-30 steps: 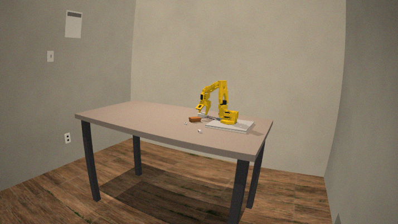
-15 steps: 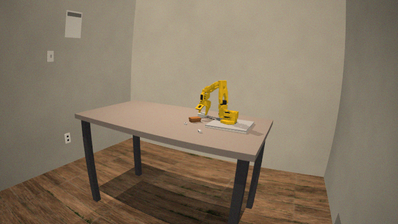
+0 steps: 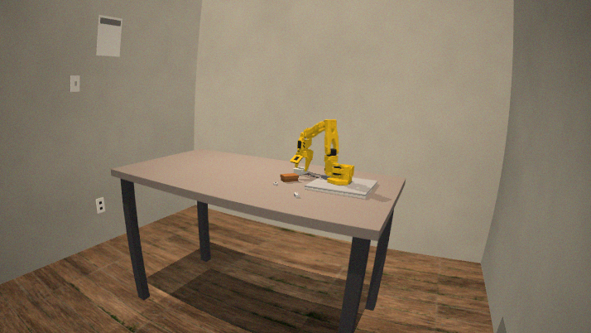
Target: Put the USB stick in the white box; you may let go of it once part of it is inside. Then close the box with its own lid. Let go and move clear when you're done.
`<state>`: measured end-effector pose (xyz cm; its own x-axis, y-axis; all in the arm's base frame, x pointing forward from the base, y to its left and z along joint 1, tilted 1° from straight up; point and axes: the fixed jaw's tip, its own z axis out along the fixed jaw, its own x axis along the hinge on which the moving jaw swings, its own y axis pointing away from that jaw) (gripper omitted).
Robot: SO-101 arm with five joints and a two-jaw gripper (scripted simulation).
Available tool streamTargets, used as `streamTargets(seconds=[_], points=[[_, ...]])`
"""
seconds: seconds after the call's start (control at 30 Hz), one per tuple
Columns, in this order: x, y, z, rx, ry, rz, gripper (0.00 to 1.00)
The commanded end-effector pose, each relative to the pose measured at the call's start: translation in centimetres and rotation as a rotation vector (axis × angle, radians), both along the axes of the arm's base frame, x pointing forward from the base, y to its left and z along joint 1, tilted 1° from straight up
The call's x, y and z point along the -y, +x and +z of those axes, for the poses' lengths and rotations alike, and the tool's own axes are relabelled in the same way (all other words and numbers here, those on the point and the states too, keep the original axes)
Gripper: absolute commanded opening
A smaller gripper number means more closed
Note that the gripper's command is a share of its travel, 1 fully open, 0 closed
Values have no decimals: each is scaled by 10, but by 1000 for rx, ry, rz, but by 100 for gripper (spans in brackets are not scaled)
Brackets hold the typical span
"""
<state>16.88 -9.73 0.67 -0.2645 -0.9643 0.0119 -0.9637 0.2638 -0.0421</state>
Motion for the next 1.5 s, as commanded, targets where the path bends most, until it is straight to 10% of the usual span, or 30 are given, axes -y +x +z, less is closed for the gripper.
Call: streamTargets(seconds=[0.0,1.47], points=[[-2,-5,-5,-26,16,1,29],[-2,-5,-5,-26,16,1,23]])
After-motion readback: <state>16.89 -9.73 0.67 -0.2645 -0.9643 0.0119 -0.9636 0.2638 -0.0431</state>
